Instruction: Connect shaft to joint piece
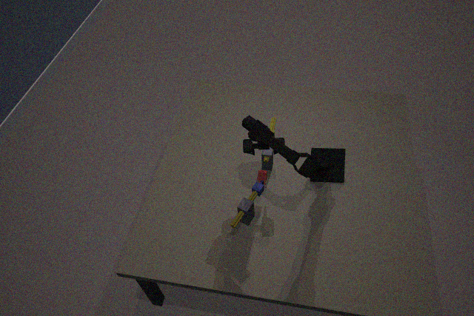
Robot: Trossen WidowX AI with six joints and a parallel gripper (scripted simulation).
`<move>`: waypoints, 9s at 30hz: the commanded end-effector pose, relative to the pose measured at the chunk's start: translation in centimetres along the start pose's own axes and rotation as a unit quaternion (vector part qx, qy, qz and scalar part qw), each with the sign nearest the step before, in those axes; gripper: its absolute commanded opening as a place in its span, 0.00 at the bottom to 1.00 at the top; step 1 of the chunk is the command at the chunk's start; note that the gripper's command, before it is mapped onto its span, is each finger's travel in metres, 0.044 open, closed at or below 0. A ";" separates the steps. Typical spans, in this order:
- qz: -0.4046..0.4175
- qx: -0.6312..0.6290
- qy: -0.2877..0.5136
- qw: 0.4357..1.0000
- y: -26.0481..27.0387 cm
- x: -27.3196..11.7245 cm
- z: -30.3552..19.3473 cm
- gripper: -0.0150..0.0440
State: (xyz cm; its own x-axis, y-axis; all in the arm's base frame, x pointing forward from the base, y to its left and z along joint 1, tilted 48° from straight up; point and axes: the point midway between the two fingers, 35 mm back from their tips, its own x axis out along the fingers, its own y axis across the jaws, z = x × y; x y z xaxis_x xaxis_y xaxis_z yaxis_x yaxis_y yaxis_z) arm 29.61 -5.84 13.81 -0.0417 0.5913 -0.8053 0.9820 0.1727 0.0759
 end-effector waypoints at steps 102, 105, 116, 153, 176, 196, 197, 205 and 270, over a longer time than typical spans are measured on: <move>-0.013 0.071 -0.008 0.997 1.1 7.8 -8.1 0.56; -0.013 0.071 -0.008 0.997 1.1 7.8 -8.1 0.56; -0.013 0.071 -0.008 0.997 1.1 7.8 -8.1 0.56; -0.013 0.071 -0.008 0.997 1.1 7.8 -8.1 0.56; -0.014 0.069 -0.010 0.997 1.1 7.8 -8.0 0.50; -0.010 0.075 0.068 0.995 1.0 8.4 -7.6 0.25; -0.009 0.075 0.077 0.994 1.0 8.5 -7.6 0.25; -0.006 0.077 0.142 0.987 1.0 9.1 -7.4 0.25; -0.001 0.074 0.221 0.972 1.0 9.8 -7.3 1.00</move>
State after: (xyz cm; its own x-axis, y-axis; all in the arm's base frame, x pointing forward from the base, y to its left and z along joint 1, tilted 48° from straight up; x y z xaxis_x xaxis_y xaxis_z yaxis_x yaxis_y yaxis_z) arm 28.80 5.83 10.29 -0.0867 0.8781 -0.4706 0.9962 0.0786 -0.0369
